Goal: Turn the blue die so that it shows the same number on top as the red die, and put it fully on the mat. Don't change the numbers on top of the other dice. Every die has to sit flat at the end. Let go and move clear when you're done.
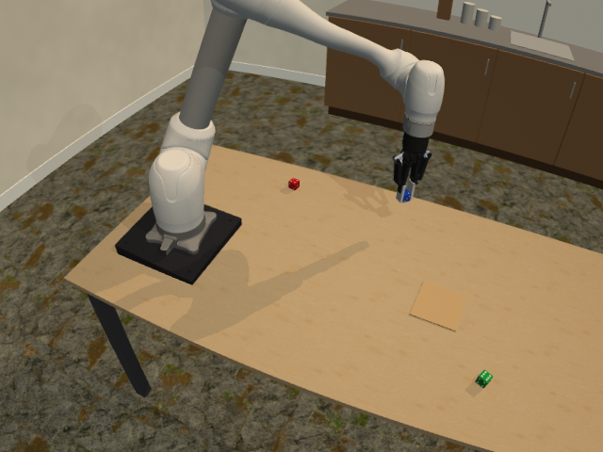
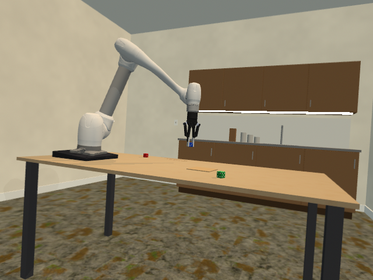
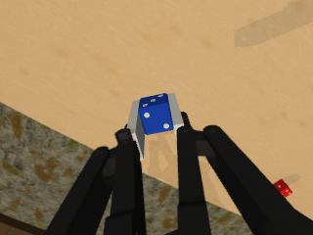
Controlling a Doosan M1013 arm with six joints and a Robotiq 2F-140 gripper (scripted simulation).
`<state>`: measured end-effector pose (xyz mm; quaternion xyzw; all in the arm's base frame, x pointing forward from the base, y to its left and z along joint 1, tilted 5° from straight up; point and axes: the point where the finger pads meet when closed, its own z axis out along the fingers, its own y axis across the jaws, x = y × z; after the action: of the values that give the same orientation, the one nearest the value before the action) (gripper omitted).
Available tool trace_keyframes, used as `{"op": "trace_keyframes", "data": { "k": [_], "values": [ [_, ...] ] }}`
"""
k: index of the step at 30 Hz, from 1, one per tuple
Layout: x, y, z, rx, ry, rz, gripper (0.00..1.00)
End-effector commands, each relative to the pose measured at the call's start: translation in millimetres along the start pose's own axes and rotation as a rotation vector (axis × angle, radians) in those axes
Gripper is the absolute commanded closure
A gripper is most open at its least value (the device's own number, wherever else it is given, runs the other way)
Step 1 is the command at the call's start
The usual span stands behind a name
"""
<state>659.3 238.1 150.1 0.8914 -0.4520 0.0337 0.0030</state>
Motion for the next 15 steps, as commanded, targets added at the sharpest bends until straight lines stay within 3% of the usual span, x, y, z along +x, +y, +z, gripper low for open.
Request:
{"op": "trace_keyframes", "data": {
  "k": [1,2,5,6,7,8,9,10,11,12,15],
  "values": [
    [53.3,-3.9,0.9,-0.001,0.001,0.116,0.76],
    [83.0,-2.0,1.3,0.0,0.002,0.192,0.76],
    [88.5,-2.1,1.4,0.0,0.002,0.192,0.76],
    [122.1,1.3,1.9,0.001,0.004,0.264,0.76],
    [122.1,1.3,1.9,0.001,0.004,0.264,0.76],
    [153.7,6.0,2.4,0.002,0.005,0.331,0.76],
    [153.7,6.0,2.4,0.002,0.005,0.331,0.76],
    [183.0,11.8,2.9,0.002,0.006,0.394,0.76],
    [183.0,11.8,2.9,0.002,0.006,0.394,0.76],
    [210.0,18.2,3.4,0.003,0.008,0.451,0.76],
    [234.3,25.0,3.9,0.004,0.009,0.503,0.76]
  ]
}}
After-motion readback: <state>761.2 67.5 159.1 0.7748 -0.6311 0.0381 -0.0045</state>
